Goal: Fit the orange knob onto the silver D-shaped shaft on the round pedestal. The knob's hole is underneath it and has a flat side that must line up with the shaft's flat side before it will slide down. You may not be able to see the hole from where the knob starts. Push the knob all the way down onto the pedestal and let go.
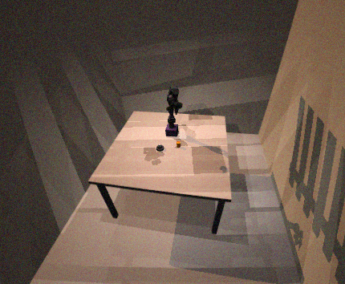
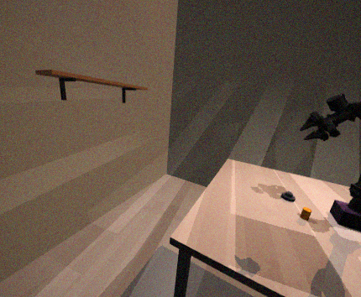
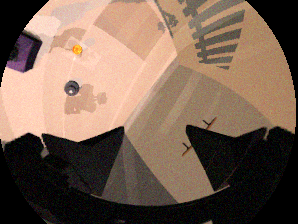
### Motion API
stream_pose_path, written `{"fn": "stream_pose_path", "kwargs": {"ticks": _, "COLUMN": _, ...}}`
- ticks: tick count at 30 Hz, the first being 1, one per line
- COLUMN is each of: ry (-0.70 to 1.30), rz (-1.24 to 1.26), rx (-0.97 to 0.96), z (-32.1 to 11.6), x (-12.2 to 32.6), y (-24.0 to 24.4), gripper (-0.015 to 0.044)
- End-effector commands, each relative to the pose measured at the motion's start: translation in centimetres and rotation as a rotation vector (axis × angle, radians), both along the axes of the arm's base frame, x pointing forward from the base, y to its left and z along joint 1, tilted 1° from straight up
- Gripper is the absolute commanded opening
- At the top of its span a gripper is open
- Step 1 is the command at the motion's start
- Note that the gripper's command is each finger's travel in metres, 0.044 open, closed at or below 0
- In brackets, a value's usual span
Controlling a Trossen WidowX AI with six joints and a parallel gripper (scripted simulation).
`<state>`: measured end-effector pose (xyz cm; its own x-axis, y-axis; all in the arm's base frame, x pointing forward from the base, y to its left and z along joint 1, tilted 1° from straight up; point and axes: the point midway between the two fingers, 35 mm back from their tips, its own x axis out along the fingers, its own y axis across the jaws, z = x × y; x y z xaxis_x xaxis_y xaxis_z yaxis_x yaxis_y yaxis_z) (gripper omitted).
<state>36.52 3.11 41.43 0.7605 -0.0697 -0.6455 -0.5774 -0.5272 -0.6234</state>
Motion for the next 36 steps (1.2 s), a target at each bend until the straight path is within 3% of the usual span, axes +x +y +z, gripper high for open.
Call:
{"fn": "stream_pose_path", "kwargs": {"ticks": 1, "ry": 0.000, "rz": 0.000, "rx": 0.000, "z": 0.0, "x": 0.0, "y": 0.0, "gripper": 0.0426}}
{"fn": "stream_pose_path", "kwargs": {"ticks": 4, "ry": 0.032, "rz": -0.083, "rx": 0.106, "z": -1.6, "x": 0.4, "y": 0.3, "gripper": 0.0440}}
{"fn": "stream_pose_path", "kwargs": {"ticks": 14, "ry": 0.248, "rz": -0.775, "rx": 0.718, "z": -13.6, "x": 0.6, "y": 2.1, "gripper": 0.0440}}
{"fn": "stream_pose_path", "kwargs": {"ticks": 36, "ry": 0.318, "rz": -1.917, "rx": 1.151, "z": -28.4, "x": -5.4, "y": 3.6, "gripper": 0.0440}}
